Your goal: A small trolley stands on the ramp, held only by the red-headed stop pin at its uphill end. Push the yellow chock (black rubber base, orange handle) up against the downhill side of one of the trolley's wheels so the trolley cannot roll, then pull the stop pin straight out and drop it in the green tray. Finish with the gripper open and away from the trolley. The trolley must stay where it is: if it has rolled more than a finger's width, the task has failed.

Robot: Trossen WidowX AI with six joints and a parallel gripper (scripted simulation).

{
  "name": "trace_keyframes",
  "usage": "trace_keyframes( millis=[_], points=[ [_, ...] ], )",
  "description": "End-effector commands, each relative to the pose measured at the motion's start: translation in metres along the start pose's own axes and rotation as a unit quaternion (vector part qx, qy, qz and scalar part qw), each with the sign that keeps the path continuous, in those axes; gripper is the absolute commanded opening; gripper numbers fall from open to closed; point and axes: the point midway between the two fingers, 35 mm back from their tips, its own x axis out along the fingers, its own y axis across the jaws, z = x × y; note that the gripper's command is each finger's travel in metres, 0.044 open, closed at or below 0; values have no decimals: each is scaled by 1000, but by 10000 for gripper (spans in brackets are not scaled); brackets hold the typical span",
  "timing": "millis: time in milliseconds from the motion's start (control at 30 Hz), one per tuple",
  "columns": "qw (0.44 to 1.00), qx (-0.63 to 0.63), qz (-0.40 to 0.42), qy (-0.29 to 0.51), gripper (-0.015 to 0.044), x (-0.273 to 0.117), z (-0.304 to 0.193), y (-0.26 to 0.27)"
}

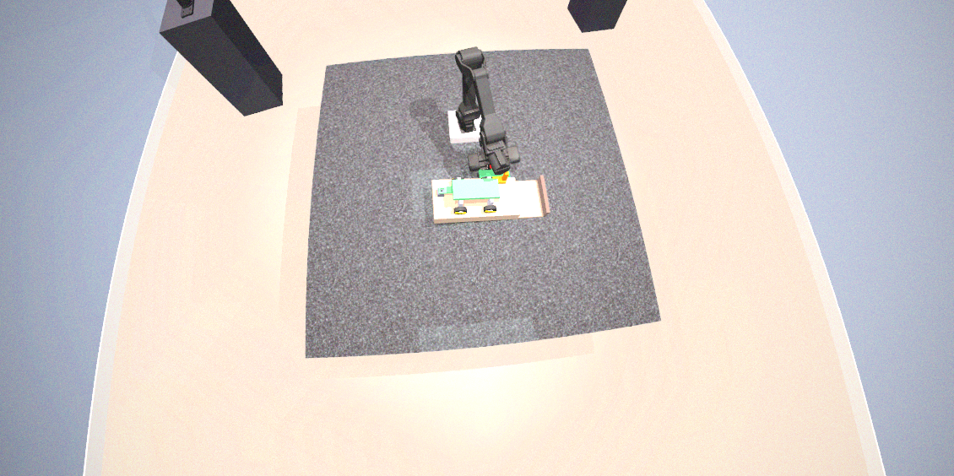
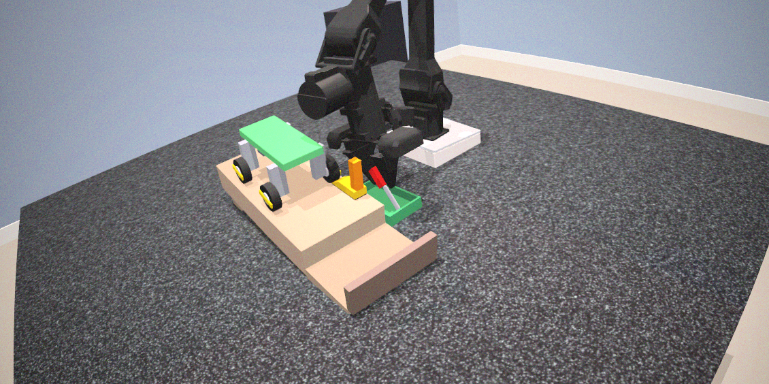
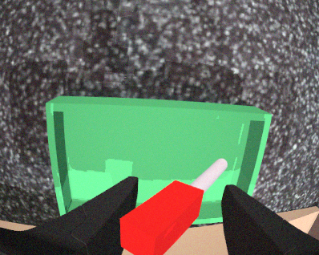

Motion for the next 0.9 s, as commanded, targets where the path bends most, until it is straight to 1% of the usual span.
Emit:
trace_keyframes(
  millis=[0, 867],
  points=[
    [1000, -1, -2, 1, 190, 1, 0, 3],
    [1000, -1, -2, 1, 190, 11, -2, 19]
  ],
)
